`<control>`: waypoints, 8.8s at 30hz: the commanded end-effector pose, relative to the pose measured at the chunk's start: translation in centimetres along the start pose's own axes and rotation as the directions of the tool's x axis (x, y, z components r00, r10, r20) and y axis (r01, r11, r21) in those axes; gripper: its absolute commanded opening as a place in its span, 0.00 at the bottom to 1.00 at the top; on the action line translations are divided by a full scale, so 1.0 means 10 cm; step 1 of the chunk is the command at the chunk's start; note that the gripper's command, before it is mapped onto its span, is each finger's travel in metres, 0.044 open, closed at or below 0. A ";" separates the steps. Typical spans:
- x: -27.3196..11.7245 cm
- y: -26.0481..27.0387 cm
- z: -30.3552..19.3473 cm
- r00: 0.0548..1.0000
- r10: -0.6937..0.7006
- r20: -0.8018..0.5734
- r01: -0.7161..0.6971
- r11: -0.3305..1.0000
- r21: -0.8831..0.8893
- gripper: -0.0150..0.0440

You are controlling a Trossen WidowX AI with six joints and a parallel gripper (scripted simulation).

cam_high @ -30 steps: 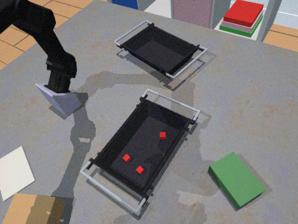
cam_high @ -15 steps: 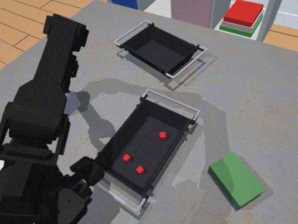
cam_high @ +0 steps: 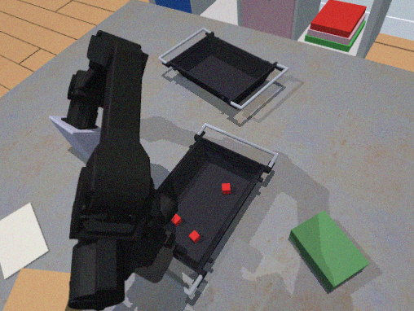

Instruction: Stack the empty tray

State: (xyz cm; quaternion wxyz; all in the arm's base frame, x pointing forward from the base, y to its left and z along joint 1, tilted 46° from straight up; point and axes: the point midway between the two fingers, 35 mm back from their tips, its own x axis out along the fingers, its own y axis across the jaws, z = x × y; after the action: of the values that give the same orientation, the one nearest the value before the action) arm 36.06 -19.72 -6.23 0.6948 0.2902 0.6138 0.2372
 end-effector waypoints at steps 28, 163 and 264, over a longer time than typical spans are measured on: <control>0.30 0.21 -0.01 1.000 0.011 -0.005 -0.011 1.000 -0.002 0.40; 0.20 2.98 0.59 1.000 0.023 -0.004 -0.023 1.000 -0.002 0.40; 0.00 2.67 0.60 1.000 0.018 -0.001 -0.018 1.000 0.000 0.25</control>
State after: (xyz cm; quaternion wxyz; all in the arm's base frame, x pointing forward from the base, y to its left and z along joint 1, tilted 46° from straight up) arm 42.76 -1.20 12.74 0.6923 0.2957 0.6116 0.2435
